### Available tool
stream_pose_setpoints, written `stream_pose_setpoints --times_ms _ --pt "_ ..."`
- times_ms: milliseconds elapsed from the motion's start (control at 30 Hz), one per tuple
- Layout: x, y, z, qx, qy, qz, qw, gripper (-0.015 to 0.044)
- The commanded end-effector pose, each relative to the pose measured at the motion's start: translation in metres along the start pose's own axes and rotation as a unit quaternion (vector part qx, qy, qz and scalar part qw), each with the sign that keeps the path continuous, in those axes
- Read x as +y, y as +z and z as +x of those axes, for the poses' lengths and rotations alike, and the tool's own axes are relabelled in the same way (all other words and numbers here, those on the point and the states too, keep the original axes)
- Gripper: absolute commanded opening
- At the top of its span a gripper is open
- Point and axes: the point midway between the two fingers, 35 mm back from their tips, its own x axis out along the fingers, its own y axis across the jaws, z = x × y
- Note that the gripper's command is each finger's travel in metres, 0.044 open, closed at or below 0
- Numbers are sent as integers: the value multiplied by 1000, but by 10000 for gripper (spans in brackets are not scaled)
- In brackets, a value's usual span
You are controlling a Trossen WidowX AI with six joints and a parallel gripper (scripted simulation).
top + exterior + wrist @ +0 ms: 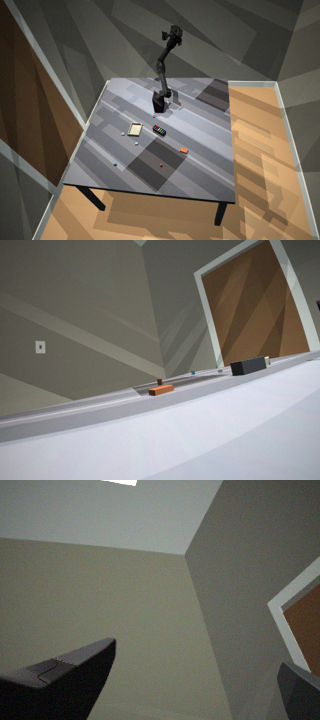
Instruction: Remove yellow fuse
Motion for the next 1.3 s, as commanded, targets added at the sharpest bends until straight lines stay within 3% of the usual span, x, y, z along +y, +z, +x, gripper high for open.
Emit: stream_pose_setpoints --times_ms 0,400,700,1000,1267 --pt "3 -1 0 -1 2 -3 1000 374" --pt "154 -61 -15 -18 112 -164 980 73" --pt "229 -133 -17 11 197 -262 945 73" --pt "293 -253 -12 95 268 -372 883 73" --pt "313 -375 0 197 297 -457 815 73"
